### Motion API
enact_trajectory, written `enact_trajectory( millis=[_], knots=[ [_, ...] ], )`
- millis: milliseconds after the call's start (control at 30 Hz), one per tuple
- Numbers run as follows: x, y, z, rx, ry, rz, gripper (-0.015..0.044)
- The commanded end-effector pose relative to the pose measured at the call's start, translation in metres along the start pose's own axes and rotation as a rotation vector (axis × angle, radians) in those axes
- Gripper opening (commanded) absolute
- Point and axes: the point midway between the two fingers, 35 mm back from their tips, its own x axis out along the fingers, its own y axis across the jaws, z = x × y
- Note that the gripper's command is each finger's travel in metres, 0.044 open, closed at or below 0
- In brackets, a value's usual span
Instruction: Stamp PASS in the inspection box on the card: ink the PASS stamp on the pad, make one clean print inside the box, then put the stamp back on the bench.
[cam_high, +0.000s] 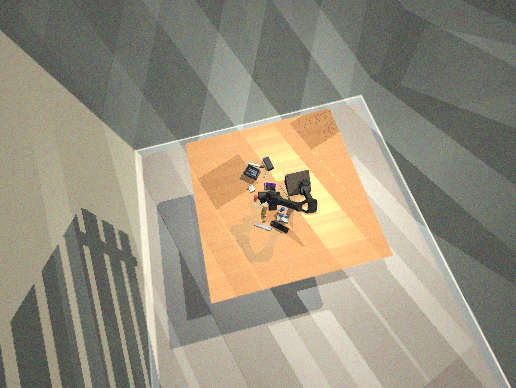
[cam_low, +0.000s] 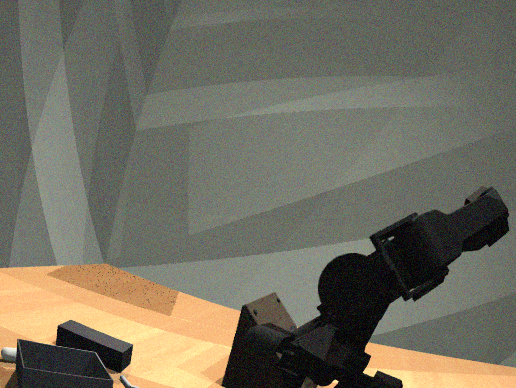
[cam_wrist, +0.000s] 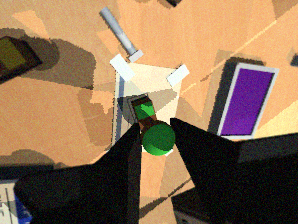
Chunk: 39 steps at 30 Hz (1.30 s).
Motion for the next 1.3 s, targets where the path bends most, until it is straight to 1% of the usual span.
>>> enact_trajectory(
  millis=[0,867,1267],
  knots=[
    [0.002,0.002,0.000,-0.002,0.003,0.005,0.0000],
    [-0.009,0.000,0.001,-0.002,0.003,0.004,0.0000],
    [-0.028,-0.004,0.004,-0.002,0.003,0.002,0.0000]
  ],
)
